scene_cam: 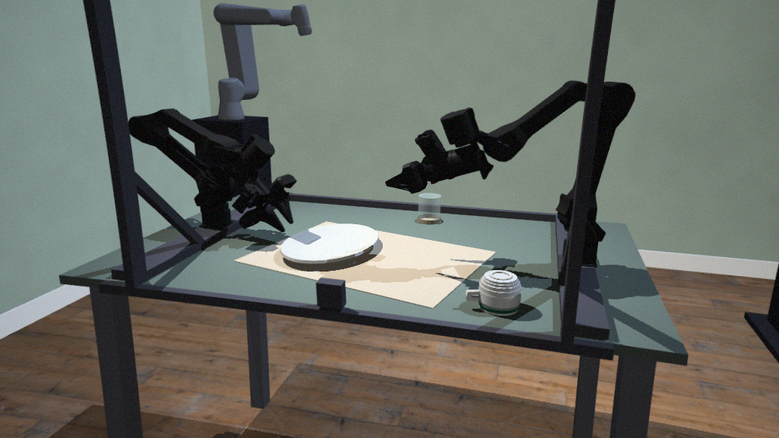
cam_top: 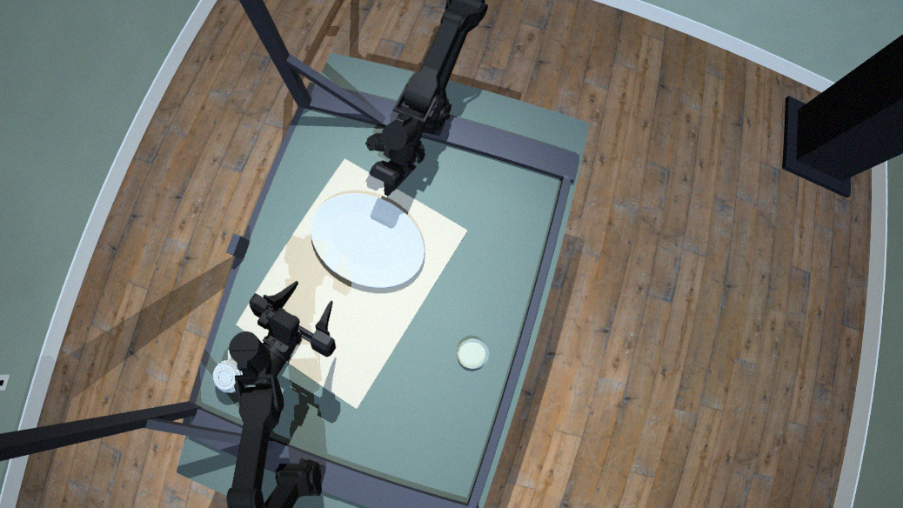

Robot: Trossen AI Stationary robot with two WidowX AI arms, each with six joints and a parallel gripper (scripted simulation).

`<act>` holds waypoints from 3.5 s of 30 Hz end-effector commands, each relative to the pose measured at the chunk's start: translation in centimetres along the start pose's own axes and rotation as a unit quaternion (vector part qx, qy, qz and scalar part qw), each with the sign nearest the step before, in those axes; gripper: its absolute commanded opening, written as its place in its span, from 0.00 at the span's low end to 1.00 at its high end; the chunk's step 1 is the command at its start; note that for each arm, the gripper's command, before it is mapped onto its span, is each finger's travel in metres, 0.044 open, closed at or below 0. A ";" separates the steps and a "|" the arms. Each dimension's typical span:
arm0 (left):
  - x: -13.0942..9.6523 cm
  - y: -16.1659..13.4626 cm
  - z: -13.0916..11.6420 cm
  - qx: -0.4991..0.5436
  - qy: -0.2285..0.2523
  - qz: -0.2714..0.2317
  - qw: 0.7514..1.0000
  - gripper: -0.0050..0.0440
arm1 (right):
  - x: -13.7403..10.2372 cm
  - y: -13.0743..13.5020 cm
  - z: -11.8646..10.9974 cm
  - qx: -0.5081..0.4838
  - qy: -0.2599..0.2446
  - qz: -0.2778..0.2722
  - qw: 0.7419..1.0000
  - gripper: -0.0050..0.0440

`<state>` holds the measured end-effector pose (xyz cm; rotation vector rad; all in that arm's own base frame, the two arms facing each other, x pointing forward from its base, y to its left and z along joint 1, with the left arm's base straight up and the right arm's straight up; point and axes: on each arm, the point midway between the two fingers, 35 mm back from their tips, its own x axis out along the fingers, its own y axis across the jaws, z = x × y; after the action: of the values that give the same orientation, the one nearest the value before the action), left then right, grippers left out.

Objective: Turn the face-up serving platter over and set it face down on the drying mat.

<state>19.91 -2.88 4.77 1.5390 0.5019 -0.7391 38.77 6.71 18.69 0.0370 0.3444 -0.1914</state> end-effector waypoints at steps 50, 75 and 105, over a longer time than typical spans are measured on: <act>4.6 2.8 0.1 0.001 -0.001 0.017 1.000 0.43 | -0.6 0.1 1.9 0.011 -0.023 0.004 1.000 0.92; 5.6 4.6 0.1 0.002 -0.002 0.022 1.000 0.43 | -0.6 0.1 1.9 0.011 -0.023 0.004 1.000 0.92; 5.6 4.6 0.0 0.001 -0.001 0.022 1.000 0.43 | -0.6 0.1 1.9 0.011 -0.023 0.004 1.000 0.92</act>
<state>24.93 -3.70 2.03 1.5351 0.5244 -0.7625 38.77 6.71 18.70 0.0370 0.3444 -0.1915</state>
